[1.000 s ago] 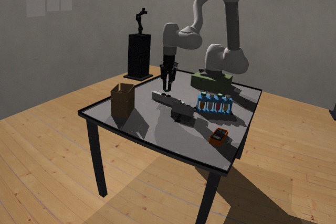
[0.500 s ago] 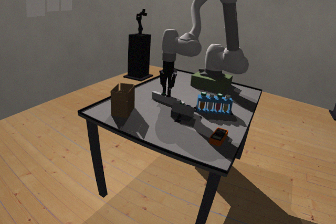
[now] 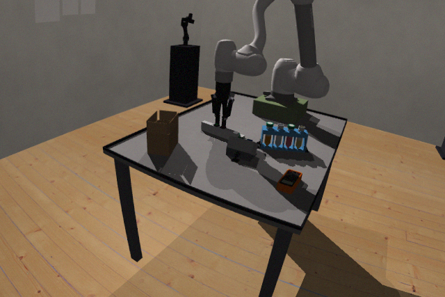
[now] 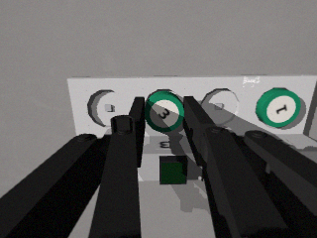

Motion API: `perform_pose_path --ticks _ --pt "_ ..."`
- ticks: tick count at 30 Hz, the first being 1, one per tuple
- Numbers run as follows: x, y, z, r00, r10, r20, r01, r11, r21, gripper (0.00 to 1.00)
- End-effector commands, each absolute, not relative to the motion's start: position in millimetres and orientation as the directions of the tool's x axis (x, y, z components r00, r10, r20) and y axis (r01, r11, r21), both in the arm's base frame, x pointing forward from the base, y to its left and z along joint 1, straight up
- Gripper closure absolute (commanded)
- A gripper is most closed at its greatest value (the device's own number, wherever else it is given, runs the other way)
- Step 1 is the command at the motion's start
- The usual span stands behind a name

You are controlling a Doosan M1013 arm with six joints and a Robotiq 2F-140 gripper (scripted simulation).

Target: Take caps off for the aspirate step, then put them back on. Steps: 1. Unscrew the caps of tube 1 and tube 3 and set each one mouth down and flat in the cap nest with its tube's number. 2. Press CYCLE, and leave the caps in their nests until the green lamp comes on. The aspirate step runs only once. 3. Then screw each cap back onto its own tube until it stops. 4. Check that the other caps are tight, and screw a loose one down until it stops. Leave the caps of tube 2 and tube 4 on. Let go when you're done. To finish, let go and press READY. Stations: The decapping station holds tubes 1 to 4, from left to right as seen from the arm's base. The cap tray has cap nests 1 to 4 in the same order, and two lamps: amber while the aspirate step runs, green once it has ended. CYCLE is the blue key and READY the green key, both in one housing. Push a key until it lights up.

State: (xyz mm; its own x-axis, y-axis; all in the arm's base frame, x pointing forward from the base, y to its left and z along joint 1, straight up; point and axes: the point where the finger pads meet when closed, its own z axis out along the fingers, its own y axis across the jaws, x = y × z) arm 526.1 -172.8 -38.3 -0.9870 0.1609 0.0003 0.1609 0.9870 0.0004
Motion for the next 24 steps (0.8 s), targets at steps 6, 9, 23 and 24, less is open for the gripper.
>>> perform_pose_path --ticks 6,9,23,24 --pt "526.7 -173.0 -41.4 -0.987 0.161 -0.001 0.161 0.987 0.0 0.7" --pt "526.7 -173.0 -42.4 -0.987 0.161 -0.001 0.161 0.987 0.0 0.7" --pt "526.7 -173.0 -42.3 -0.987 0.161 -0.001 0.161 0.987 0.0 0.64" --pt "526.7 -173.0 -42.3 -0.987 0.161 -0.001 0.161 0.987 0.0 0.64"
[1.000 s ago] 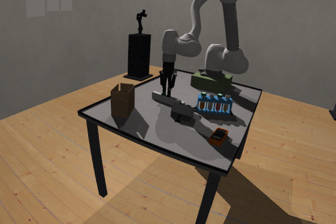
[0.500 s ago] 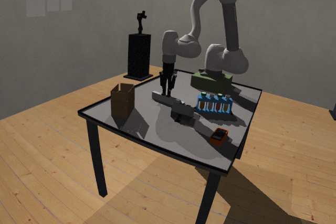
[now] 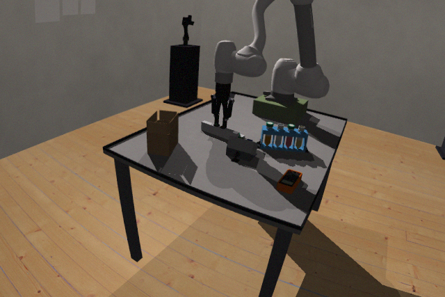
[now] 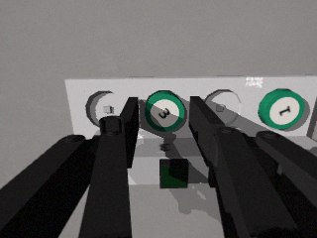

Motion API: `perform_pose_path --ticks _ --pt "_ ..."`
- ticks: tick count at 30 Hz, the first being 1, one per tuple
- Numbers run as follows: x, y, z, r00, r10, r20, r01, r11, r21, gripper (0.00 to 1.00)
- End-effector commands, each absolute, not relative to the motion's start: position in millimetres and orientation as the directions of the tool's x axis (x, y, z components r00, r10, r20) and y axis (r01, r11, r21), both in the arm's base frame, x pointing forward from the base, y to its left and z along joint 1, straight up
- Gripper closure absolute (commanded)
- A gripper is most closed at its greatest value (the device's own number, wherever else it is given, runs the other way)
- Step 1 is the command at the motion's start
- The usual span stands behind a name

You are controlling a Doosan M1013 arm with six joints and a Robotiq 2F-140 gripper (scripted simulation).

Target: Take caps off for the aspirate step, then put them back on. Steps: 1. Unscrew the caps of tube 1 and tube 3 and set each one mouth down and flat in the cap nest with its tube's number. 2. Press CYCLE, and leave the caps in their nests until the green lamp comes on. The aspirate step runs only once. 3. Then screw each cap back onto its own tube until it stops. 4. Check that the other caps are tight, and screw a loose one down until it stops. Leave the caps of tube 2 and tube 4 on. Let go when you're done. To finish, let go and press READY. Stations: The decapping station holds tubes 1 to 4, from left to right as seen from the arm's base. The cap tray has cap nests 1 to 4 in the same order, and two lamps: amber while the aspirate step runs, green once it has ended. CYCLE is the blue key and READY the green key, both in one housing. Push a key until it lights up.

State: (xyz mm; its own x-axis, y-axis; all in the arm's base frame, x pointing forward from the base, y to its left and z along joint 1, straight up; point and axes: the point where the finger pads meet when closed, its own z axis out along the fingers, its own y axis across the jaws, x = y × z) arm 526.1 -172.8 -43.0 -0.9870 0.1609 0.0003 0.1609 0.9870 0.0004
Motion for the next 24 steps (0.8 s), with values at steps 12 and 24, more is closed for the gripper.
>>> perform_pose_path --ticks 12,24 --pt "527 -173 -2 -0.987 0.161 -0.001 0.161 0.987 0.001 0.64" --pt "527 -173 48 -0.987 0.161 -0.001 0.161 0.987 0.001 0.64"
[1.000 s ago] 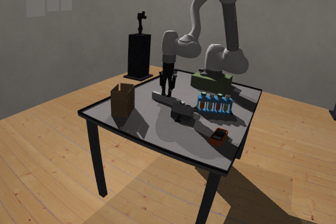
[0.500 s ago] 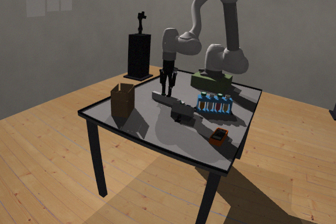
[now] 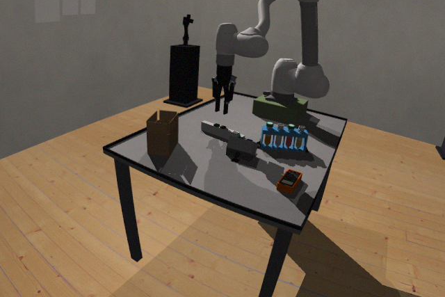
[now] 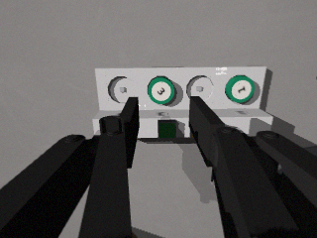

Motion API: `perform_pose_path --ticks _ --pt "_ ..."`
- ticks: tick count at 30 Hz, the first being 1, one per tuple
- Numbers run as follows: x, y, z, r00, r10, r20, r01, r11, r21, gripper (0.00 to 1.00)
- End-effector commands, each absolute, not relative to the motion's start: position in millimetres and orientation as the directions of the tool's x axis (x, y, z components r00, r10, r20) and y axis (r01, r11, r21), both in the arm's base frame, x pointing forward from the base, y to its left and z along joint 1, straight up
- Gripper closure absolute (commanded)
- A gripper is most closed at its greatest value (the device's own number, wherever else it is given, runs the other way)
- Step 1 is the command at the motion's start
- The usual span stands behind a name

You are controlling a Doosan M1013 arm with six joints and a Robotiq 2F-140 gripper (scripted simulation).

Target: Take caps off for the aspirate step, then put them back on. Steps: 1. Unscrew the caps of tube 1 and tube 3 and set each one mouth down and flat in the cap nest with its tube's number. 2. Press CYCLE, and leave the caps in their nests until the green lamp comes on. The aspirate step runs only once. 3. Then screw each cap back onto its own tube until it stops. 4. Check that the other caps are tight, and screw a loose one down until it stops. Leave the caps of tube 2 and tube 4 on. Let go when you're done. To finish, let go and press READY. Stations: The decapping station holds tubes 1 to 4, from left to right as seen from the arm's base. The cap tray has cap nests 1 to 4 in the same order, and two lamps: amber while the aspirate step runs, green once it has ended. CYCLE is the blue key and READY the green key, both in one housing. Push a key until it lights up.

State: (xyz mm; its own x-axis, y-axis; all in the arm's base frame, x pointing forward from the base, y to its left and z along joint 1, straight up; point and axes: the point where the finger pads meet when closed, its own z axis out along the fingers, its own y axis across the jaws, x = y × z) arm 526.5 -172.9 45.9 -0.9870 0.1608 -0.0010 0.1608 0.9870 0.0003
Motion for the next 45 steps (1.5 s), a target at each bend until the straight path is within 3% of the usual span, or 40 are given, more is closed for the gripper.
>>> perform_pose_path --ticks 1,12,13,15,17,20,29,32,34,37,45 --pt "527 -173 53 -0.987 0.161 -0.001 0.161 0.987 0.001 0.64" --pt "527 -173 96 -0.987 0.161 -0.001 0.161 0.987 0.001 0.64" --pt "531 -166 94 -0.97 0.243 -0.001 0.243 0.97 0.001 0.9" --pt "540 -153 91 -0.916 0.4 -0.001 0.4 0.916 0.001 0.9" --pt "540 -153 91 -0.916 0.4 -0.001 0.4 0.916 0.001 0.9" --pt "554 -132 86 -0.795 0.606 -0.001 0.606 0.795 0.002 0.9" --pt "581 -92 76 -0.421 0.907 0.002 0.907 0.421 0.004 0.9" --pt "590 -79 73 -0.269 0.963 0.002 0.963 0.269 0.004 0.9" --pt "590 -79 73 -0.269 0.963 0.002 0.963 0.269 0.004 0.9" --pt "603 -58 68 -0.033 0.999 0.003 0.999 0.033 0.003 0.9" --pt "639 -4 55 -0.01 1.0 0.001 1.0 0.01 0.001 0.9"
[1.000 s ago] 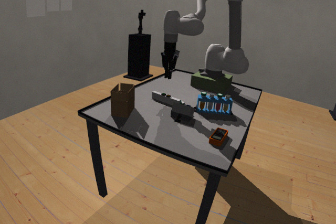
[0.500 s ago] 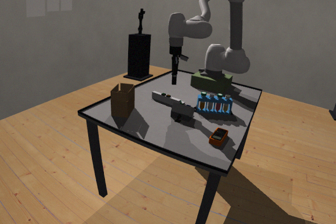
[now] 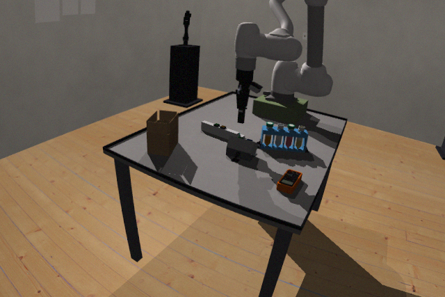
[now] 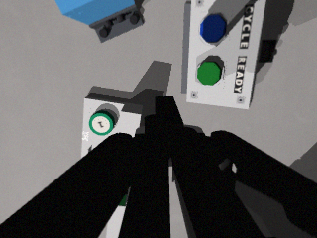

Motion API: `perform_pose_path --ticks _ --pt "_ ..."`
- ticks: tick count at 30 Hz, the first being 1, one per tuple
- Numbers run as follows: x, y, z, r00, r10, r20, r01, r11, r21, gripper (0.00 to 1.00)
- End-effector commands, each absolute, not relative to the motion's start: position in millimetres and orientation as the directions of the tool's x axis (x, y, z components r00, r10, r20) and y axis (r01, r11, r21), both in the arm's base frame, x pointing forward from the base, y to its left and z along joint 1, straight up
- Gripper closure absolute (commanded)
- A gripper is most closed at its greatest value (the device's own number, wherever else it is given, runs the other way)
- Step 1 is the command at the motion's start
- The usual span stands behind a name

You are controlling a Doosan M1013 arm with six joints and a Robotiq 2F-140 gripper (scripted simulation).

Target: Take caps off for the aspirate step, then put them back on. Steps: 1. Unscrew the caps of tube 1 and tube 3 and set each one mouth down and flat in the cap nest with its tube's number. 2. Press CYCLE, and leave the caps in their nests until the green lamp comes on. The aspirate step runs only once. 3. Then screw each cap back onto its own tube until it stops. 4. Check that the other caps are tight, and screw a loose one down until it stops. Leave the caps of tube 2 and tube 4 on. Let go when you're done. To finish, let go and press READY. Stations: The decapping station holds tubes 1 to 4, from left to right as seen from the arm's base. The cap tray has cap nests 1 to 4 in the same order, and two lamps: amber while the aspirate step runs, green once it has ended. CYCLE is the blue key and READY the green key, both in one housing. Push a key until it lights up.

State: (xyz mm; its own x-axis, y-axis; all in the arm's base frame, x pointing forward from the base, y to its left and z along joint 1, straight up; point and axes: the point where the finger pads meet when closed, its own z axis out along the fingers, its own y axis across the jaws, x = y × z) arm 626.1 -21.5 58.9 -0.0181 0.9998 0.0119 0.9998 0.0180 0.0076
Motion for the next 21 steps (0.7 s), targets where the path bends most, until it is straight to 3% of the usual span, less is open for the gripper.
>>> perform_pose_path --ticks 1,10,21 --pt "644 2 53 -0.01 1.0 0.001 1.0 0.01 0.001 0.9" --pt "676 50 42 -0.01 1.0 0.001 1.0 0.01 0.001 0.9" --pt "676 51 27 -0.01 1.0 0.001 1.0 0.01 0.001 0.9"
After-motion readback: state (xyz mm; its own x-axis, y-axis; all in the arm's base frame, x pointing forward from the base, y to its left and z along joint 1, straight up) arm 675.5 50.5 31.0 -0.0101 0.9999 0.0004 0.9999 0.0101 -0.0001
